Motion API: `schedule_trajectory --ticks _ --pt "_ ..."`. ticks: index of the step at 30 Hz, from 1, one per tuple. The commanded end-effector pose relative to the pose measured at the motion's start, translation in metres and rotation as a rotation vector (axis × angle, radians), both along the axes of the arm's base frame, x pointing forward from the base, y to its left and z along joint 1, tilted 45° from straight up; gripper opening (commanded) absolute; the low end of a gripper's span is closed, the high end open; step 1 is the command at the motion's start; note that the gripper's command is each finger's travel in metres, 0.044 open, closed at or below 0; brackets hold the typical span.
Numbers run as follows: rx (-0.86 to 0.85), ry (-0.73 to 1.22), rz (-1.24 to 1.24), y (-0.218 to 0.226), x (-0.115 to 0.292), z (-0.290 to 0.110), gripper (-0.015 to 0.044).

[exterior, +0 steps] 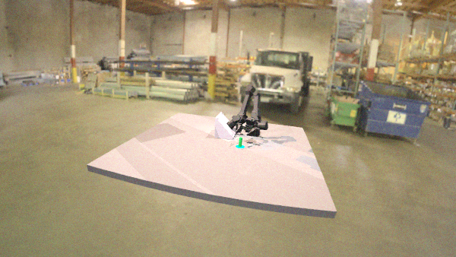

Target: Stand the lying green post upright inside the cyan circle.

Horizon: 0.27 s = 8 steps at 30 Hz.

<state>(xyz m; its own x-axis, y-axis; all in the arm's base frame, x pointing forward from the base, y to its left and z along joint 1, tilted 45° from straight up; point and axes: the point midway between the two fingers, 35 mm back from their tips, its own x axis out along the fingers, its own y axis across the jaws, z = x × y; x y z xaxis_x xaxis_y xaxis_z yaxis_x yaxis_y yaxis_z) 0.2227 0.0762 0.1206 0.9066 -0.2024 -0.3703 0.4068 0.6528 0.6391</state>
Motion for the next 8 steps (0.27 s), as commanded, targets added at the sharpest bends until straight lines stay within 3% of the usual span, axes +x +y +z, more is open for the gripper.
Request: schedule_trajectory --ticks 1,8 --pt "0.004 -0.009 0.001 -0.012 -0.001 0.014 0.0400" --pt "-0.003 -0.024 0.004 -0.031 -0.005 0.032 0.0400"
